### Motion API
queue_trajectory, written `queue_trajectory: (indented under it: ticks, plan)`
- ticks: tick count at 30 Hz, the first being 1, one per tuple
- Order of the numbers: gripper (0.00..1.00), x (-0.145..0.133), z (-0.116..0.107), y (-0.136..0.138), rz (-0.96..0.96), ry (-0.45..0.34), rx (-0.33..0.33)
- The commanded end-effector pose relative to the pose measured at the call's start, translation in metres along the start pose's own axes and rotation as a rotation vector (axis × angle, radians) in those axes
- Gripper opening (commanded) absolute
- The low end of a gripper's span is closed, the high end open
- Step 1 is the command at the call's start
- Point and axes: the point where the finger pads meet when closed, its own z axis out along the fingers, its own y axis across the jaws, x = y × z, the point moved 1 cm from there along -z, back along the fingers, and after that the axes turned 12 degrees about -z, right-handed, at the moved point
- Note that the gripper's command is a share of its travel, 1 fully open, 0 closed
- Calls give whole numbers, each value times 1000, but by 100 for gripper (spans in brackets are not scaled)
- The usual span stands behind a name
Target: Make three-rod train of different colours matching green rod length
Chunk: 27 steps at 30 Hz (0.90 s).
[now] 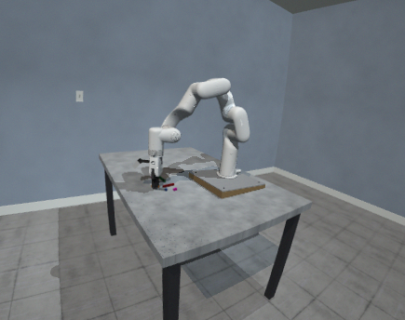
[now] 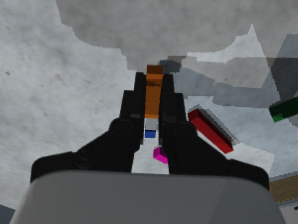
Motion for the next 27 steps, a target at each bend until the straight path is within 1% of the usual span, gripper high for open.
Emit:
queue_trajectory:
  ticks: [1,27]
  plan:
    - [4,1,-2,-1,0,4,2]
    - [4,3,-2,1,0,4,2]
